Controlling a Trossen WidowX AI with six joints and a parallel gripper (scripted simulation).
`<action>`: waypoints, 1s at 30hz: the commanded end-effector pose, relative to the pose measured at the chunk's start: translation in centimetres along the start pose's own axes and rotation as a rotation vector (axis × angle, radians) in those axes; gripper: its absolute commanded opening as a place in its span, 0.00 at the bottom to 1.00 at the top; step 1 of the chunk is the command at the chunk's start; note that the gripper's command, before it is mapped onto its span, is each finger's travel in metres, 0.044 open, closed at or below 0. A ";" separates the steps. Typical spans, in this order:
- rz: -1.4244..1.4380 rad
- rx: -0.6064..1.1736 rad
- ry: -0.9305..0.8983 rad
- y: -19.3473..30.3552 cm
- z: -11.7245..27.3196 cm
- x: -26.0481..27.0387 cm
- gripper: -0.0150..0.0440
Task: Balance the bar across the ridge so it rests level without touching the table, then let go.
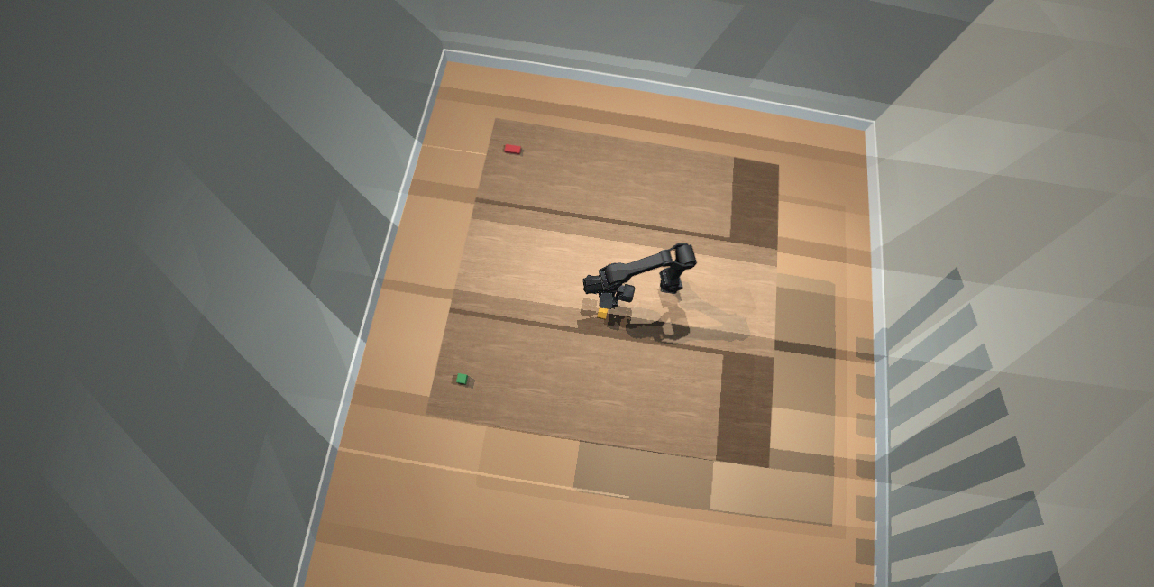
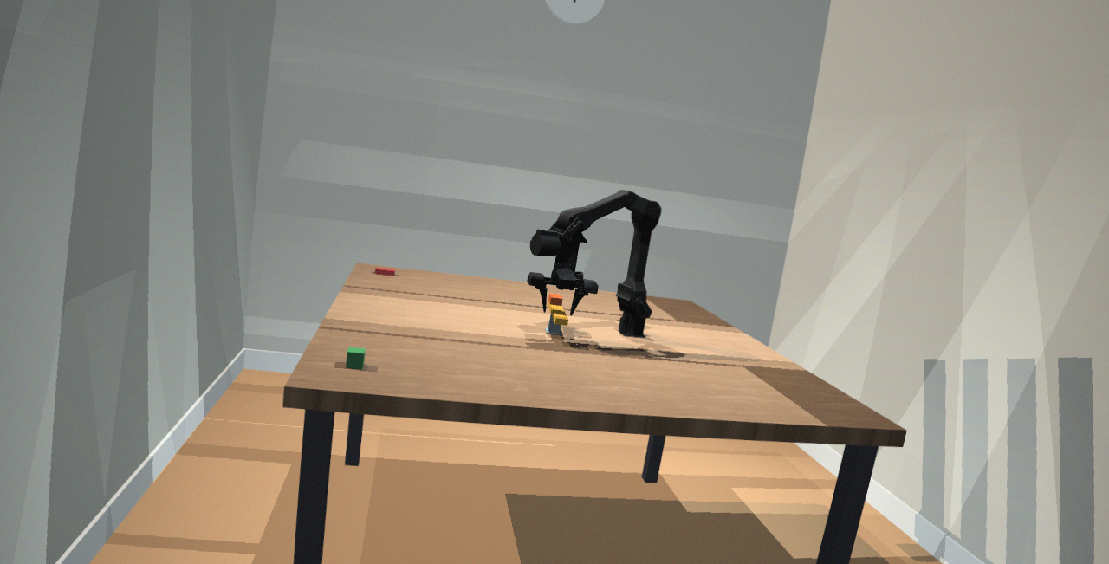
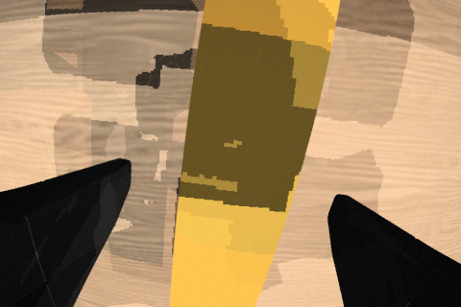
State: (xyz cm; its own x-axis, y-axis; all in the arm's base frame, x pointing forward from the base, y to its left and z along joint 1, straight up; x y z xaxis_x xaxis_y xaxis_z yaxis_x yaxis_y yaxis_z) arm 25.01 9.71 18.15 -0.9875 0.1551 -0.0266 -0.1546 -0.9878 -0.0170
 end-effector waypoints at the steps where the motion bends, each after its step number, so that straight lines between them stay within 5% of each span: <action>1: 0.000 0.000 0.000 0.0 0.0 0.0 1.00; 5: 0.000 0.000 0.000 -0.1 0.8 -0.1 1.00; 13: 0.000 0.000 0.000 0.0 9.8 -0.1 1.00; 30: 0.000 0.000 0.000 0.0 10.0 0.0 1.00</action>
State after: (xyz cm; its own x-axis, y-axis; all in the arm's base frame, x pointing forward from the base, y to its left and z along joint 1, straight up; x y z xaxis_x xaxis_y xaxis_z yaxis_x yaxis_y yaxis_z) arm 24.76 9.61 28.13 -0.9875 0.1549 -0.0292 -0.1544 -0.9878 -0.0180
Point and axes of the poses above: the point midway between the two fingers, 35 mm back from their tips, its own z axis back along the fingers, its own x axis across the jaws, y = z × x, the point moved 8 cm from there along z, back along the fingers, and after that the axes turned 4 degrees about -z, right-handed, at the moved point
